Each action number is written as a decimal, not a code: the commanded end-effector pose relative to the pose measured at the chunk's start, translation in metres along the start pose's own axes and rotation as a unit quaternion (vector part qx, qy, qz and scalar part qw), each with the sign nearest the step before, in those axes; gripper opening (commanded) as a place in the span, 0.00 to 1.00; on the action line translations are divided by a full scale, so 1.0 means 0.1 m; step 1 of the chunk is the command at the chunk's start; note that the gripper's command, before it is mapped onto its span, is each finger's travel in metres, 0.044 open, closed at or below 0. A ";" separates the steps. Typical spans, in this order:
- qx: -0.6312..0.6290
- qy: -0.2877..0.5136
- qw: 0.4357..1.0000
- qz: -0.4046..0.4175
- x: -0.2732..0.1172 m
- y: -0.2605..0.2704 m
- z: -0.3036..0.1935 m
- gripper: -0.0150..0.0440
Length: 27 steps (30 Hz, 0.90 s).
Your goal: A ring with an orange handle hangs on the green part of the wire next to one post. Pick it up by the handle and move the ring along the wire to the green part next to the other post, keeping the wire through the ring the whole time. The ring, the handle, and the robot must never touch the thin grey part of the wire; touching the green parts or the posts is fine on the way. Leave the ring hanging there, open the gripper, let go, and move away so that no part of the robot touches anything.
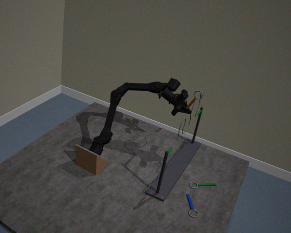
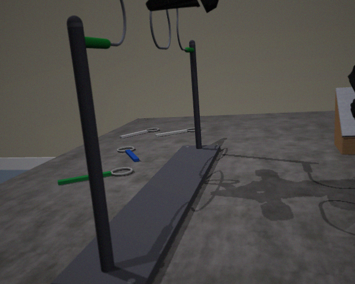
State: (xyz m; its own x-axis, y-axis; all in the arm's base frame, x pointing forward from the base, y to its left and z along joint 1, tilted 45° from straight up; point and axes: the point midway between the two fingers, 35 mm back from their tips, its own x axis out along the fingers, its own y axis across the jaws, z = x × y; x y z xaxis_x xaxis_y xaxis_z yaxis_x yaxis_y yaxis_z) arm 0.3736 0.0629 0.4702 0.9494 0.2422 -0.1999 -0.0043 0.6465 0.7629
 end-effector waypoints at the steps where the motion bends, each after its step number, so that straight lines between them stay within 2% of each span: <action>1: 0.023 -0.001 1.000 0.012 0.00 0.01 -0.01 0.00; 27: 0.169 -0.014 0.982 0.085 0.00 0.14 0.02 0.00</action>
State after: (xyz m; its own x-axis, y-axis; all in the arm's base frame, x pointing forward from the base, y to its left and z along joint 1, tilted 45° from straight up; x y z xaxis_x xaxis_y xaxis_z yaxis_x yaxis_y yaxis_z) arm 0.3744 0.0700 0.4819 0.9531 0.2977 -0.0551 -0.0572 0.3557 0.9329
